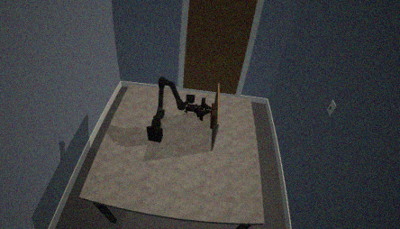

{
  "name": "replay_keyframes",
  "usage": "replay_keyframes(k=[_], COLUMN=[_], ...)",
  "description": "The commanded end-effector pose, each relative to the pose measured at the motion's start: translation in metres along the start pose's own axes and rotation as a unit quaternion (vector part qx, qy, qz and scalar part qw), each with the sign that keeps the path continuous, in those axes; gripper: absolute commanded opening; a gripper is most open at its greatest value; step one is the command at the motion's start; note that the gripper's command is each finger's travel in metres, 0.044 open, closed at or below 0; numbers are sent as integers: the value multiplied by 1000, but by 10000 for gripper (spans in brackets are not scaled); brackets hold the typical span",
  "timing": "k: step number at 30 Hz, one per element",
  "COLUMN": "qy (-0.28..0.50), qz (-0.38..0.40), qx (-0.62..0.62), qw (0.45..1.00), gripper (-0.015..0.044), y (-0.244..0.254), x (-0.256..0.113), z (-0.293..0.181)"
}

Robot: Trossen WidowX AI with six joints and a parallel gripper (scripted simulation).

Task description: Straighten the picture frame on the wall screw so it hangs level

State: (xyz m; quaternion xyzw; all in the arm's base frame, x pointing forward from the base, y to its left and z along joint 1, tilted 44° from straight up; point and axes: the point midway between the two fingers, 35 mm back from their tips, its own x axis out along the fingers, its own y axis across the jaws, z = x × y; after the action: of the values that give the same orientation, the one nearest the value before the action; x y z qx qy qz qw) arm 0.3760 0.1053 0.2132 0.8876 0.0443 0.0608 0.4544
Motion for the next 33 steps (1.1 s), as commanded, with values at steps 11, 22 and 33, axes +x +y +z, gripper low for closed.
replay_keyframes(k=[11,22,33], qy=[2,2,2], qz=[-2,-2,-2], qx=[2,1,1], qw=[1000,1000,1000], gripper=[0,0,0], y=[0,3,5], x=[0,0,0], z=[0,0,0])
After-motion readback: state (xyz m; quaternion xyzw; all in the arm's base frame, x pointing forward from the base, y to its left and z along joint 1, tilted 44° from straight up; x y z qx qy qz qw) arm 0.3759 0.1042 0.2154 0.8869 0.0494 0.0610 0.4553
